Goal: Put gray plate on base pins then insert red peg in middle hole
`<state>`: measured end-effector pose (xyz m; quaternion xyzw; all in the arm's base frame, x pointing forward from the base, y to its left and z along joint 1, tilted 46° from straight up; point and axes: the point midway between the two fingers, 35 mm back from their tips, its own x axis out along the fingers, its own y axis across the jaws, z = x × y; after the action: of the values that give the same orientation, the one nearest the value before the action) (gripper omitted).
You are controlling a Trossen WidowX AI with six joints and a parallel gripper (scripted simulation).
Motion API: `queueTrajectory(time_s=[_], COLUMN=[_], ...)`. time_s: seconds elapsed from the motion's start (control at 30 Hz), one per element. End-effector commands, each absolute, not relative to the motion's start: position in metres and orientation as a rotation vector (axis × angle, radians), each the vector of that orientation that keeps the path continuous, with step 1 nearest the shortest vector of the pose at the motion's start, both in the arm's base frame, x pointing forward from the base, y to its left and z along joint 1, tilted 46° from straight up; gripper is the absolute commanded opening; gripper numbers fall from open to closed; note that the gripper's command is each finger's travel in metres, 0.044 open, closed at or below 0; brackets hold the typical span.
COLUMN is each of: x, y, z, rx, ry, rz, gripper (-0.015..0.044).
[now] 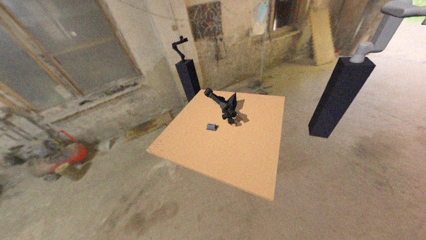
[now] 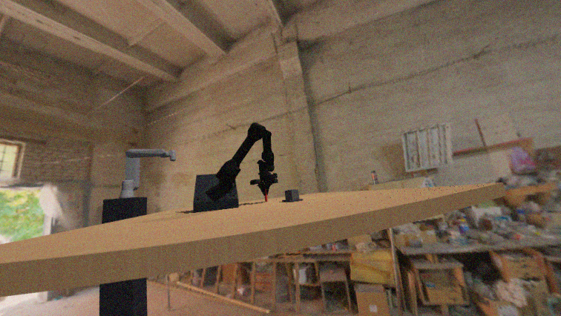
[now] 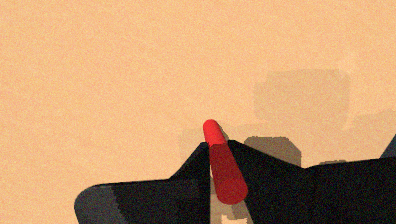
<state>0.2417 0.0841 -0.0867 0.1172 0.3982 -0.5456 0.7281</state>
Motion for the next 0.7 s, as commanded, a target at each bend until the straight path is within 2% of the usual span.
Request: queueTrajectory(time_s=[0.0, 0.67], x=[0.243, 0.242], y=[0.089, 0.136], z=[-0.083, -0.043], rx=[0.258, 0.261], ry=[0.877, 0.882], rz=[-1.200, -1.198], gripper=[0.0000, 0.0000])
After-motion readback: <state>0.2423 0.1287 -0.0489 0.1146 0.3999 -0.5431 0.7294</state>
